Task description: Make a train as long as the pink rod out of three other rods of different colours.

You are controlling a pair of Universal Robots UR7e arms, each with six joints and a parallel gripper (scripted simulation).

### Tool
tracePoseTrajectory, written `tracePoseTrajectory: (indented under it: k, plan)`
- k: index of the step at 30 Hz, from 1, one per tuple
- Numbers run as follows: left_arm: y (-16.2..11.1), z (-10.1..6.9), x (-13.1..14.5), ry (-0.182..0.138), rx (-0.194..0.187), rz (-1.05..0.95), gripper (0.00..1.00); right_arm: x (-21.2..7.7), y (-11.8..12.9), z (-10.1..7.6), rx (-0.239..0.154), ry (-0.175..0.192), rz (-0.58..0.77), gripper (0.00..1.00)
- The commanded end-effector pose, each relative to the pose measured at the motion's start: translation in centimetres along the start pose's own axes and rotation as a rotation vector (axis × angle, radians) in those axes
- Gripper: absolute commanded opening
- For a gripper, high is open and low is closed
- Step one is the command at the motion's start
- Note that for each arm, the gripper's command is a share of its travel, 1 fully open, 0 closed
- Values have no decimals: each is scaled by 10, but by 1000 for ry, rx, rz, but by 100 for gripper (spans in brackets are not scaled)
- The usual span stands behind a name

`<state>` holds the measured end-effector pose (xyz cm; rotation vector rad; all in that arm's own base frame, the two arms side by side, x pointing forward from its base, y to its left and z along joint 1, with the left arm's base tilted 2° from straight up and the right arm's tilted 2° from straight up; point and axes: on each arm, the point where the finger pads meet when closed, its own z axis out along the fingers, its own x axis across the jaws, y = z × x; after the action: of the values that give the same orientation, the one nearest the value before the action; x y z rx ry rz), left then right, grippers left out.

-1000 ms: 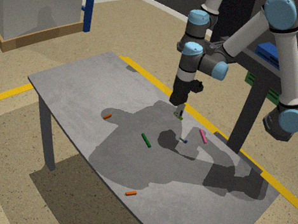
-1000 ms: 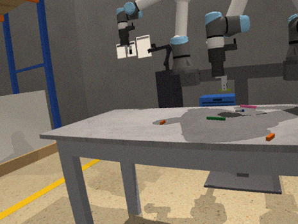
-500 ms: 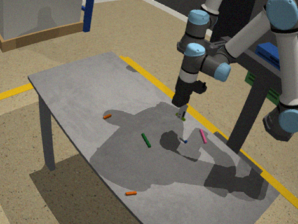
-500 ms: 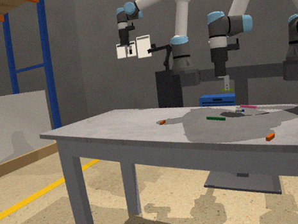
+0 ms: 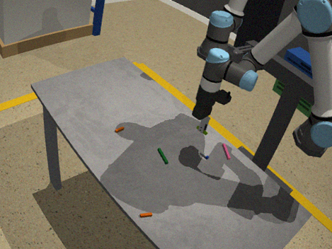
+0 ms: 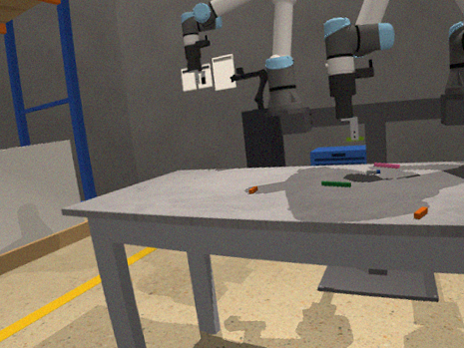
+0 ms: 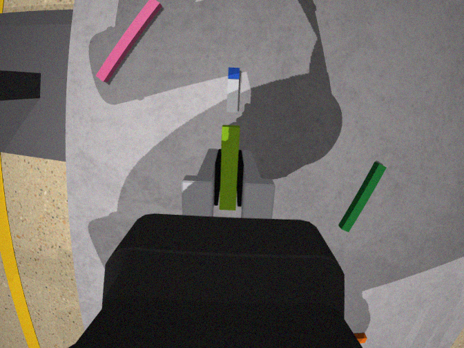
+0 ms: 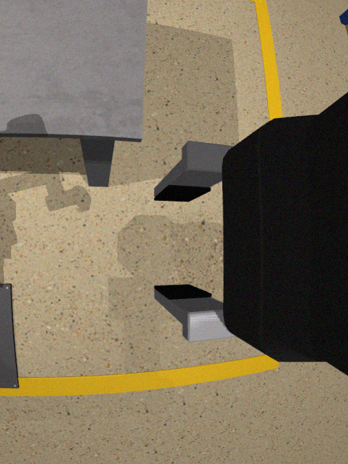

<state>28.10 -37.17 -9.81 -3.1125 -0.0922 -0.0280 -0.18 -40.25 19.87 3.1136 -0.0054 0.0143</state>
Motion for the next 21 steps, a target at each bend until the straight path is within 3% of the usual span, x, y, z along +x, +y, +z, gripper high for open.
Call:
tracePoseTrajectory:
  k: [1,21]
  plan:
    - [1,-1,0,1,-3,-1,24,0,1,-1,-2,1,0,100]
    - [1,4,0,1,-3,-1,24,0,1,-1,-2,1,0,100]
